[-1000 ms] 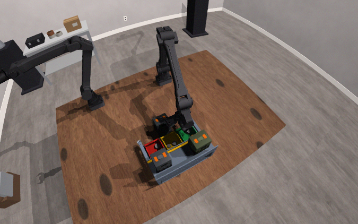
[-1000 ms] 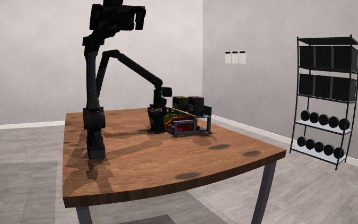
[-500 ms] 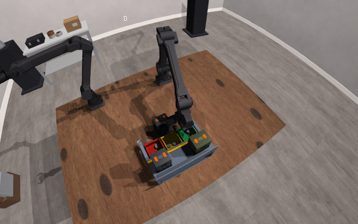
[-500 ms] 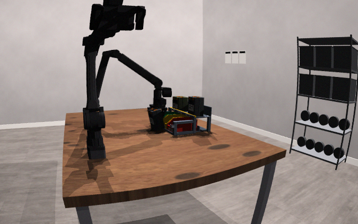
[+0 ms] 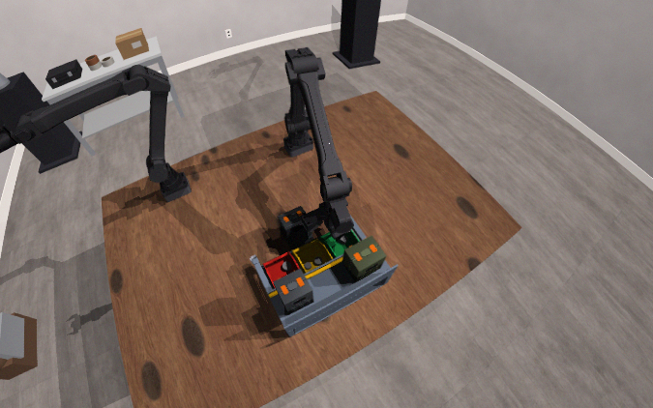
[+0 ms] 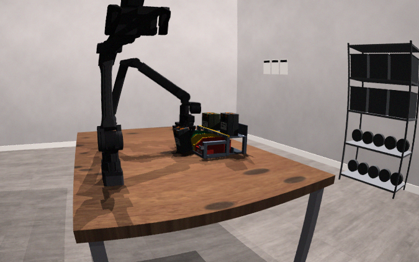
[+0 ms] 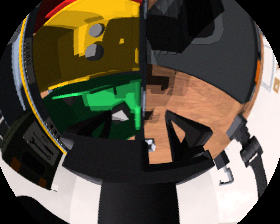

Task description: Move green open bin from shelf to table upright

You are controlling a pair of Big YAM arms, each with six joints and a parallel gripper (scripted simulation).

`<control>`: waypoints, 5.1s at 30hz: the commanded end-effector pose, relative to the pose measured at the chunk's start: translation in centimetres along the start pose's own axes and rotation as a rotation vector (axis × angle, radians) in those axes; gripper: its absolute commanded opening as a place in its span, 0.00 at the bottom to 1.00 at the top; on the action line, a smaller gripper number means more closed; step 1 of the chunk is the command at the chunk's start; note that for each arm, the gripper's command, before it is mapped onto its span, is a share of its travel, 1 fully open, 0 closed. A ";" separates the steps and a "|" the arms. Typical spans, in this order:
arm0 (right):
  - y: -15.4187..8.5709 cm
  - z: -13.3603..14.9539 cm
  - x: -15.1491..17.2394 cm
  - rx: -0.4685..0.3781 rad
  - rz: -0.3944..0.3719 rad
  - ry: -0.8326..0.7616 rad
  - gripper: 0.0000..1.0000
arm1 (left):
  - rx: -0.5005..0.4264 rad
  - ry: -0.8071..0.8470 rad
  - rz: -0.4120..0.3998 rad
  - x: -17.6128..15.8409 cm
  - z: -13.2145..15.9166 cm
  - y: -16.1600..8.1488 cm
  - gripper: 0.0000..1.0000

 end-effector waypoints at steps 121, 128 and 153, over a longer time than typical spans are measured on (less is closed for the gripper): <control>-0.7 -1.5 -0.9 -0.049 0.021 -0.009 1.00 | -0.004 -0.005 -0.014 0.0 0.0 -0.8 0.90; -0.7 -1.5 -0.9 -0.049 0.021 -0.009 1.00 | -0.002 -0.005 -0.009 0.1 0.0 -0.5 0.90; -0.7 -1.5 -0.9 -0.049 0.021 -0.009 1.00 | -0.009 -0.006 -0.023 0.2 0.0 -0.7 0.90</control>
Point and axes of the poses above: on each arm, the point where the finger pads meet when closed, its own y axis out along the fingers, its own x axis across the jaws, z = x × y, the point moved 4 cm from there along -y, back along the fingers, and after that the axes turned 15 degrees about -y, right-handed, at the moved point
